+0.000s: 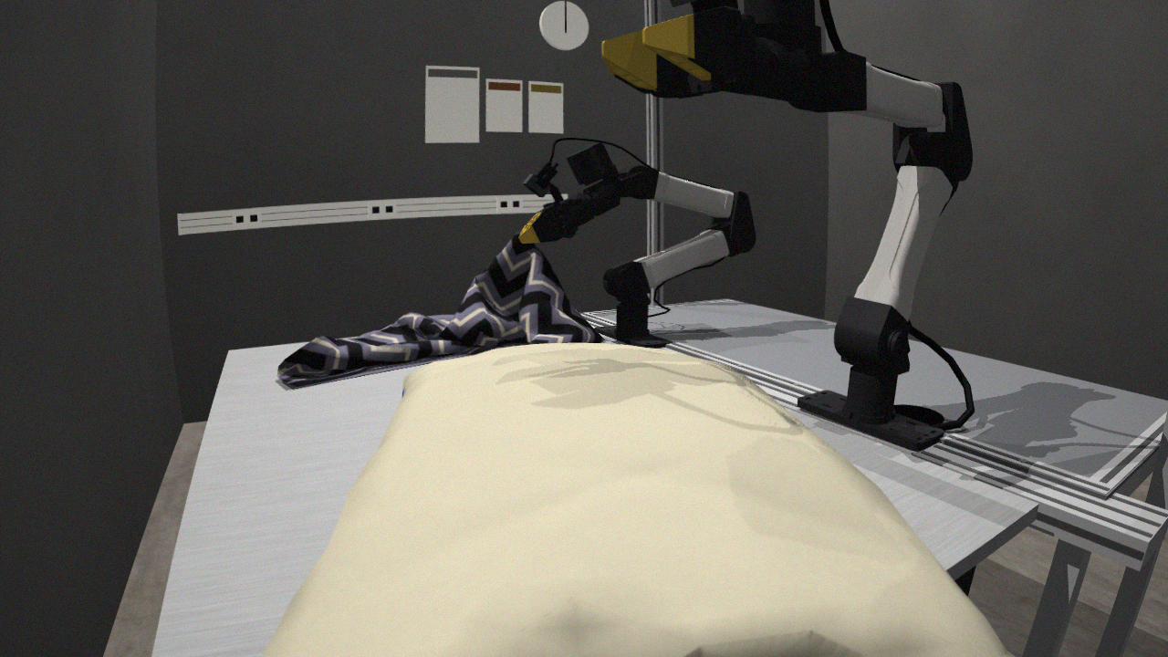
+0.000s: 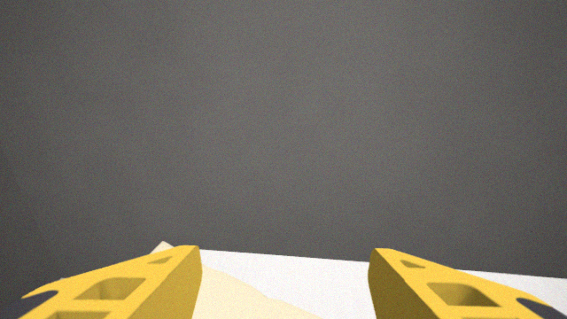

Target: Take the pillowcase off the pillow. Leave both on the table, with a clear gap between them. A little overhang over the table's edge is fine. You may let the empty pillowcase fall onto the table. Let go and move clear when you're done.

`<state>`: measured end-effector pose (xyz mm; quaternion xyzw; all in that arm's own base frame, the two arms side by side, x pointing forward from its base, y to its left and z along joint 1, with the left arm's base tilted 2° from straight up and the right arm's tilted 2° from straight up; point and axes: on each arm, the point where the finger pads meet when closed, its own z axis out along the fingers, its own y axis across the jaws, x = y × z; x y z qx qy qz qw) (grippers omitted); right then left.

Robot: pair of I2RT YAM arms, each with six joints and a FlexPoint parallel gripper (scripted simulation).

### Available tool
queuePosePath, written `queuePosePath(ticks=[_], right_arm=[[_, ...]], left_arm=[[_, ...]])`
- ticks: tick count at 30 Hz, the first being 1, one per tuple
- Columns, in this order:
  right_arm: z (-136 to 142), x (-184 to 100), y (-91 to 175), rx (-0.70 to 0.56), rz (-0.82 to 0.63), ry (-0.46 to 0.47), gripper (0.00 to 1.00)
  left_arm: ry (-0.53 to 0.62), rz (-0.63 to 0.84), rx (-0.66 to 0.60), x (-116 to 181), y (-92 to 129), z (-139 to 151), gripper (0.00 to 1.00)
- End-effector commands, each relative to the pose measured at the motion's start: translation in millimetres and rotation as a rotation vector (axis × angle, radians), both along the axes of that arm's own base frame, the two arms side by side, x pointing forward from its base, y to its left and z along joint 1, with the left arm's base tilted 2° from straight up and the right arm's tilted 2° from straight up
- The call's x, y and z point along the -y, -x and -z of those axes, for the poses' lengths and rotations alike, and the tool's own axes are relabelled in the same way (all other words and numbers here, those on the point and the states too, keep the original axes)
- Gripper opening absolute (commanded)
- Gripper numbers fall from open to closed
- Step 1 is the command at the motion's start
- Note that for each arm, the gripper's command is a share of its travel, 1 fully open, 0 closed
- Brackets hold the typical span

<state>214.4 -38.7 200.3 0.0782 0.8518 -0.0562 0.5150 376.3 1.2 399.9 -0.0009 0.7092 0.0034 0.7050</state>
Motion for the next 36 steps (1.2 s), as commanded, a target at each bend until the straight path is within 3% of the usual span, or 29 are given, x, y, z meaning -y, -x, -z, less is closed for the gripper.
queuePosePath(ticks=[1,7,16,22,24,36], right_arm=[[4.7,1.0,4.6,-0.056,0.01,-0.017,0.0],[31.7,0.6,16.4,-0.199,0.021,-0.048,0.0],[49.9,0.4,29.9,-0.33,0.036,-0.078,0.0],[49.3,1.3,29.7,-0.335,0.037,-0.075,0.0],[61.7,1.3,31.0,-0.371,0.036,-0.078,0.0],[50.3,0.7,28.3,-0.34,0.035,-0.07,0.0]], left_arm=[[-0.007,0.008,-0.001,2.4,-1.3,-2.6,0.6],[-0.007,0.008,-0.001,2.4,-1.3,-2.6,0.6],[-0.007,0.008,-0.001,2.4,-1.3,-2.6,0.6],[-0.007,0.008,-0.001,2.4,-1.3,-2.6,0.6],[-0.007,0.008,-0.001,2.4,-1.3,-2.6,0.6],[-0.007,0.008,-0.001,2.4,-1.3,-2.6,0.6]])
